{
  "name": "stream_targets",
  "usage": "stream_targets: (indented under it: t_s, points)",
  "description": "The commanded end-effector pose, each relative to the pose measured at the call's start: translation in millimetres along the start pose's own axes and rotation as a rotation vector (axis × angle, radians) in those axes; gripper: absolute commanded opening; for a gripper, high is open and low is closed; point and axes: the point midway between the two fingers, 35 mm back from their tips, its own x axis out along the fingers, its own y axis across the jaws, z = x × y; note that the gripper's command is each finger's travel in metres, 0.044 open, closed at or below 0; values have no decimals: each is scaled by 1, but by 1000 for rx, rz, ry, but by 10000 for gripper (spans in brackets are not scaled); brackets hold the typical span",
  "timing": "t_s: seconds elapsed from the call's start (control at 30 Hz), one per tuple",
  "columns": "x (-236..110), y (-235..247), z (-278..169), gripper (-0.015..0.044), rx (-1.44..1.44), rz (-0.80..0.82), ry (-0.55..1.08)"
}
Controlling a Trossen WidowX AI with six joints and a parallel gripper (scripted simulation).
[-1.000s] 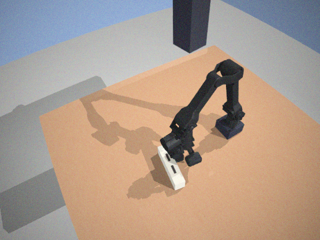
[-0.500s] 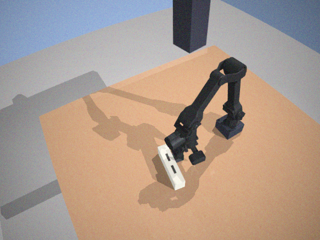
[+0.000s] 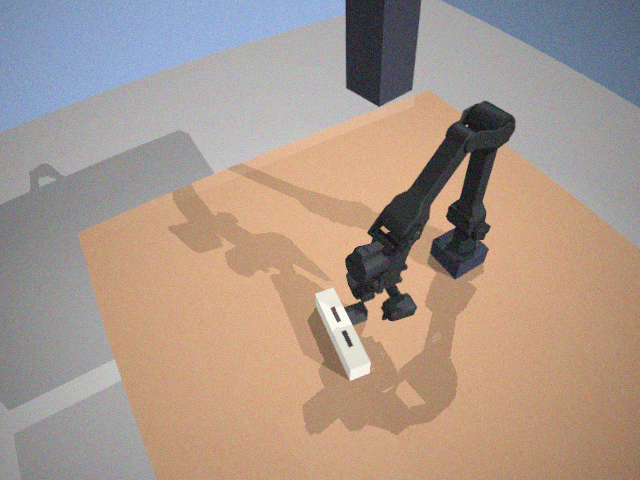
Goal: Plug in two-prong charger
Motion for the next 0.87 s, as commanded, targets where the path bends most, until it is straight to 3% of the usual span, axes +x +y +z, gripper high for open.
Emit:
stream_targets:
  t_s: [0.0,0.13,0.83]
  points:
    - [-28,-1,11,440,9,0,-225]
    - [-46,-2,16,440,19,5,-361]
    - [-46,-2,16,440,19,5,-361]
